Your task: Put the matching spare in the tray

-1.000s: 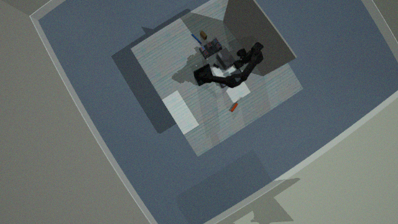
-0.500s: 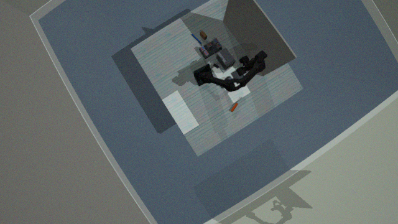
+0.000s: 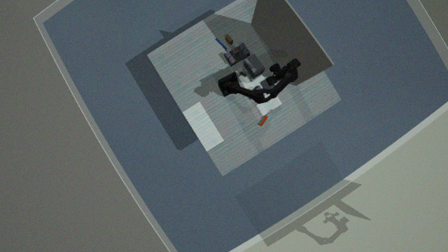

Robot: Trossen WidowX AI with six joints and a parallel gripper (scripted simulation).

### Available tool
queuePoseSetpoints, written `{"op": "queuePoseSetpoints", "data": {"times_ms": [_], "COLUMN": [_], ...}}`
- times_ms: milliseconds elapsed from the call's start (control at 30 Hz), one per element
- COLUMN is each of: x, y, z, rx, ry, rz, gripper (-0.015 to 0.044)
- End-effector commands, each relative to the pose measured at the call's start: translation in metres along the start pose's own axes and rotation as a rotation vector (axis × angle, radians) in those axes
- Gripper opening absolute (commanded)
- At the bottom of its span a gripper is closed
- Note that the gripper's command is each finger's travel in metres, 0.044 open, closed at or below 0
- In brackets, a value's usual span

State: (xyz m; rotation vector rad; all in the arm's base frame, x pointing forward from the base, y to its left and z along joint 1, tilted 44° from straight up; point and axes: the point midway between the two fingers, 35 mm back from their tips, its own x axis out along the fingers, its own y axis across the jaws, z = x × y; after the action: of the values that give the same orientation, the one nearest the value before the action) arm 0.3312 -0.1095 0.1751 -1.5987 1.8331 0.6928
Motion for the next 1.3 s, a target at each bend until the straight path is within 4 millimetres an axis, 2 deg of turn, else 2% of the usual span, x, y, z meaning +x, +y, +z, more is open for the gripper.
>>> {"op": "queuePoseSetpoints", "data": {"times_ms": [0, 1267], "x": [0.004, 0.038], "y": [-0.001, -0.006], "z": [0.0, 0.001], "rx": [-0.006, -0.005], "ry": [0.004, 0.0], "rz": [-0.002, -0.003], "gripper": [0.0, 0.0]}}
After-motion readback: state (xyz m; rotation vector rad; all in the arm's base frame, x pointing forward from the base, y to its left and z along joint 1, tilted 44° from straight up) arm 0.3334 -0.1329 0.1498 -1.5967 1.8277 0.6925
